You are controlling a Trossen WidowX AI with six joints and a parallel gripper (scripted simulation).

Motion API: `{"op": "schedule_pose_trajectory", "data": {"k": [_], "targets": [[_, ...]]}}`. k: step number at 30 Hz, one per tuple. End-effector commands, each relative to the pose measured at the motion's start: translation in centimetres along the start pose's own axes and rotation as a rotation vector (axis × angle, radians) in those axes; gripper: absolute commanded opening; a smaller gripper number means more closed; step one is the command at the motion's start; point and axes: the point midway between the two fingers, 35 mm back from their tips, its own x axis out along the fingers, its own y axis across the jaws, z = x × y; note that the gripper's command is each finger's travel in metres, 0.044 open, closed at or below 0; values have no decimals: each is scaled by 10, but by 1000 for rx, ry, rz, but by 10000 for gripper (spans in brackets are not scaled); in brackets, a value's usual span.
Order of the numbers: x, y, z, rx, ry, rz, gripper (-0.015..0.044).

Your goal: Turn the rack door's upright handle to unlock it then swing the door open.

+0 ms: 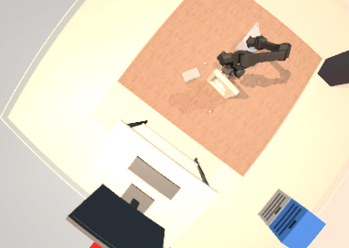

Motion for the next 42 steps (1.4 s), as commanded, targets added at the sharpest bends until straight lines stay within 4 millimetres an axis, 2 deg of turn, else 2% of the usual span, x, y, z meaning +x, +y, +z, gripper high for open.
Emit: {"op": "schedule_pose_trajectory", "data": {"k": [1, 20, 27, 42], "targets": [[6, 0, -2, 8, 9, -7, 284], [34, 1, -3, 11, 35, -29, 284], [34, 1, -3, 11, 35, -29, 100], [34, 1, -3, 11, 35, -29, 12]]}}
